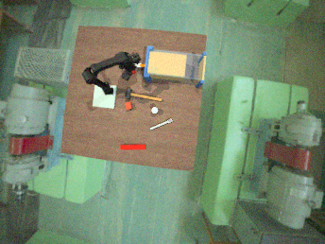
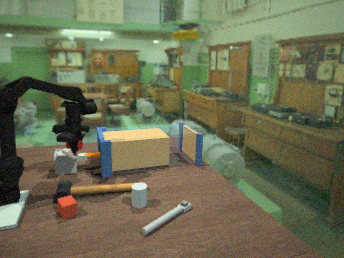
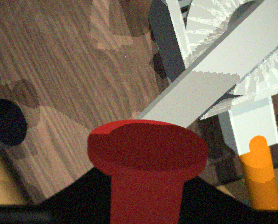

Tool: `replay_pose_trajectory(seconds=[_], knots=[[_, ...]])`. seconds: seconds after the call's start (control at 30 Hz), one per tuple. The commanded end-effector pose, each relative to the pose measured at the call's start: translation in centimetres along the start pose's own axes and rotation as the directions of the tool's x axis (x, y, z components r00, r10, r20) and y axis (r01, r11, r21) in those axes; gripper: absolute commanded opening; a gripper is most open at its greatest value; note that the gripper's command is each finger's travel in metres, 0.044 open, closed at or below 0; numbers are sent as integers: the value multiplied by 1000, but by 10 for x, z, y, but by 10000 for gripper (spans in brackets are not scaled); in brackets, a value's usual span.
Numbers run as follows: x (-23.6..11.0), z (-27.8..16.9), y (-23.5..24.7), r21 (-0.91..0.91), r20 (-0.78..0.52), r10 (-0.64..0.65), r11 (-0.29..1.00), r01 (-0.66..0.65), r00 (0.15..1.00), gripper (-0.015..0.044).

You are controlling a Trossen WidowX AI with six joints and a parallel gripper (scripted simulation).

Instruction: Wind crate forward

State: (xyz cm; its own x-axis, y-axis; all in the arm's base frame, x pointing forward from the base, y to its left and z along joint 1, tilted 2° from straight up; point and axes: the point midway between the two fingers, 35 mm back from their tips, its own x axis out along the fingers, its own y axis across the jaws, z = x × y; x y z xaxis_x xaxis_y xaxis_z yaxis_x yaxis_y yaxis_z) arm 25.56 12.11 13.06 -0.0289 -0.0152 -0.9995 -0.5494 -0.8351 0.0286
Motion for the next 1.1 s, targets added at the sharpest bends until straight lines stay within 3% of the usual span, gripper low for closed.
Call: replay_pose_trajectory(seconds=[0.0, 0.5, 1.07], knots=[[-1, -6, -10, -3, -13, -20, 1000, 20, 1000, 0], [-1, -9, -12, 0, -3, 5, 1000, -5, 1000, 0], [-1, -9, -12, 0, -3, 5, 1000, -5, 1000, 440]])
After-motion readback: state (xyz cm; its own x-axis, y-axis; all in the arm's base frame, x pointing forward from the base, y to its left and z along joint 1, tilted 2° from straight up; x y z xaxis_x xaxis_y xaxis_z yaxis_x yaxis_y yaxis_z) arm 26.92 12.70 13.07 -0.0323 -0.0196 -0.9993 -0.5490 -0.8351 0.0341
